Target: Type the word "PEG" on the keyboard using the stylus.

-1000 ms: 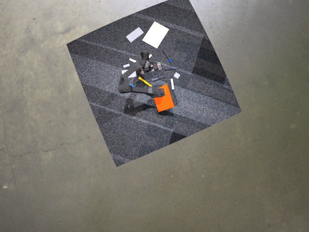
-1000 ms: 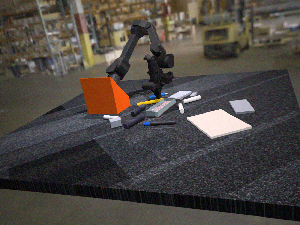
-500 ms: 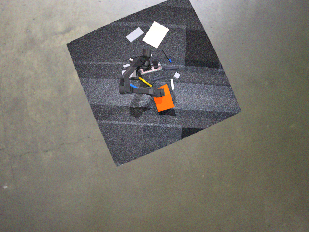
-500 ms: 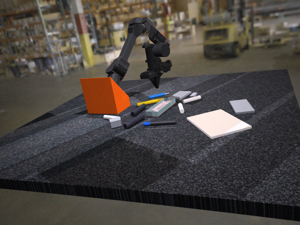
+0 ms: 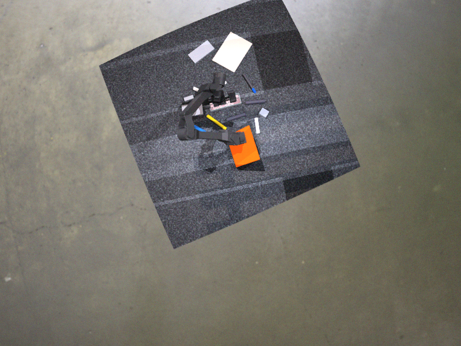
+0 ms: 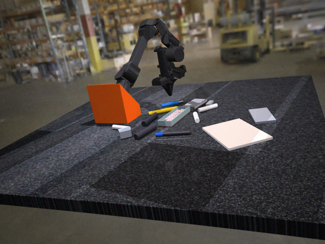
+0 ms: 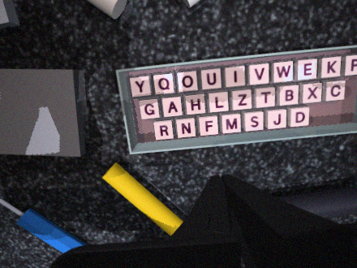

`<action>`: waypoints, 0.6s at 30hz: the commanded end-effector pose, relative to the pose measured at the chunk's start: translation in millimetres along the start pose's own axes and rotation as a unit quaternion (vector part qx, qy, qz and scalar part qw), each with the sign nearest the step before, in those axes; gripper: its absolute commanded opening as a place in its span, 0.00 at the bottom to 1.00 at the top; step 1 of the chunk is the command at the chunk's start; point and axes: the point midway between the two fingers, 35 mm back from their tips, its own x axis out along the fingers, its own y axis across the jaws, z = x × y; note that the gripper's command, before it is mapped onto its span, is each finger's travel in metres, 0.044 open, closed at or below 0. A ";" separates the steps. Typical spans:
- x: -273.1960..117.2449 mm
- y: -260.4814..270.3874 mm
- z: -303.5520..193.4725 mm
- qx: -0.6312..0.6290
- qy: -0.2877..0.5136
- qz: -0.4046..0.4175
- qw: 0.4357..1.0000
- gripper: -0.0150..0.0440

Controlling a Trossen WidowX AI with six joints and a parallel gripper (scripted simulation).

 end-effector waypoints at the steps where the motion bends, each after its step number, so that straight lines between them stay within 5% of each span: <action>1: 0.0 0.0 0.0 0.000 0.000 0.000 1.000 0.25; 8: 5.5 16.9 -4.1 -0.039 -0.017 -0.021 0.999 0.51; 18: 23.3 81.1 -33.2 -0.194 -0.107 -0.042 0.974 0.51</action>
